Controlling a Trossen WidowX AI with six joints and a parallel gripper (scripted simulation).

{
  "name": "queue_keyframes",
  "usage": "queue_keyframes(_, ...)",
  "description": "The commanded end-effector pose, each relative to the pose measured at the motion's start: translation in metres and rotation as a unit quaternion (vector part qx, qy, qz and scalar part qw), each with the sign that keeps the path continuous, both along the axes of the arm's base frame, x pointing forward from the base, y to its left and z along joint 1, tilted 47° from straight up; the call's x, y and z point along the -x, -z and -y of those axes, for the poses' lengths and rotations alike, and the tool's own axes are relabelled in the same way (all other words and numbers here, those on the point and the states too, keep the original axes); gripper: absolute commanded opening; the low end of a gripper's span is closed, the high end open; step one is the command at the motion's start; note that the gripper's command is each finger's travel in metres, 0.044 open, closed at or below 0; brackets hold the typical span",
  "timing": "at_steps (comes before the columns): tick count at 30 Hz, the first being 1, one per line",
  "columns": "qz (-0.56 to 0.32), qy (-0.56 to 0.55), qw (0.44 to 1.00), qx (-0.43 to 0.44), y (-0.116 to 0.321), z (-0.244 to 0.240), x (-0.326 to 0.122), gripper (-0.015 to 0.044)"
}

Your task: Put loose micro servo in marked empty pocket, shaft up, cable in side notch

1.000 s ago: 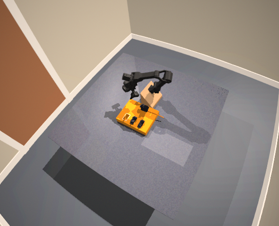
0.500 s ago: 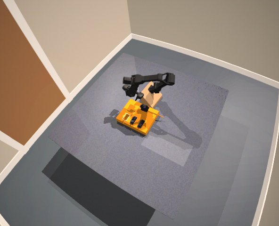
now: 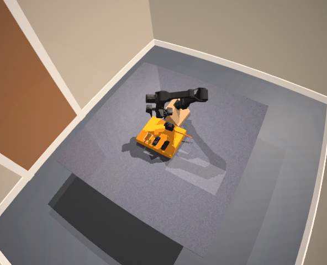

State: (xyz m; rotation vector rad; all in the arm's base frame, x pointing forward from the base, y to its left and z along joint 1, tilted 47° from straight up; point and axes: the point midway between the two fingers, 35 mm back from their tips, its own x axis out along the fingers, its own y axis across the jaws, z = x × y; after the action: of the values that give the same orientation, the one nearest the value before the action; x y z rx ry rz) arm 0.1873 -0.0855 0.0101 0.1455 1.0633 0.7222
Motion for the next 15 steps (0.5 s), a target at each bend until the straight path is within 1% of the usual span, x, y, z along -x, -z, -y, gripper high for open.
queue_keyframes(1, 0.035, -0.058, 0.998, 0.01, -0.009, -0.007, -0.003, 0.044)
queue_keyframes(8, 0.094, -0.159, 0.982, 0.024, -0.024, -0.02, -0.004, 0.044)
queue_keyframes(15, 0.155, -0.257, 0.953, 0.034, -0.038, -0.034, -0.003, 0.044)
